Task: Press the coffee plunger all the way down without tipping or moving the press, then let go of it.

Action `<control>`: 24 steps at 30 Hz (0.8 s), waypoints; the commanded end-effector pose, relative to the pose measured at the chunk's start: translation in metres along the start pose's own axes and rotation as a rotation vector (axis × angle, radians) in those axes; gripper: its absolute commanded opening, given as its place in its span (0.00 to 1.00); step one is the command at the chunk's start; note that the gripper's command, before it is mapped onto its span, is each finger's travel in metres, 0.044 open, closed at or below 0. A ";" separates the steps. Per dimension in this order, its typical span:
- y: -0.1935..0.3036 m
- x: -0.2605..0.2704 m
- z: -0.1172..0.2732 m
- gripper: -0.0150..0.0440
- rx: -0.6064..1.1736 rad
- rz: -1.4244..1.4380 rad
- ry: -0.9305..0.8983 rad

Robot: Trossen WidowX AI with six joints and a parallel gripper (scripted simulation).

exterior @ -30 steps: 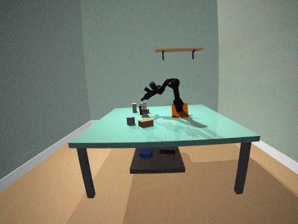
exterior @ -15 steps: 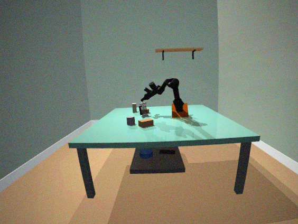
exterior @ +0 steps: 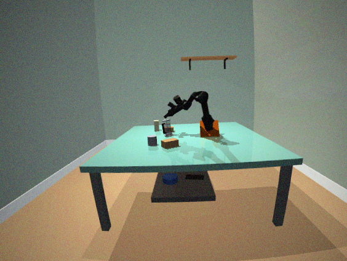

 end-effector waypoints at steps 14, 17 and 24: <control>0.000 0.000 0.000 0.82 0.001 0.000 0.001; 0.000 0.000 0.000 0.95 0.001 0.000 0.001; -0.010 -0.001 0.007 1.00 0.006 0.000 0.003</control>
Point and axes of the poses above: the point midway between the two fingers, 35 mm back from their tips, its own z axis back along the fingers, its own x axis across the jaws, y = z × x, the point moved 10 cm from there along z, back along the fingers, and after that the axes turned 2 degrees about z, right-handed, at the moved point
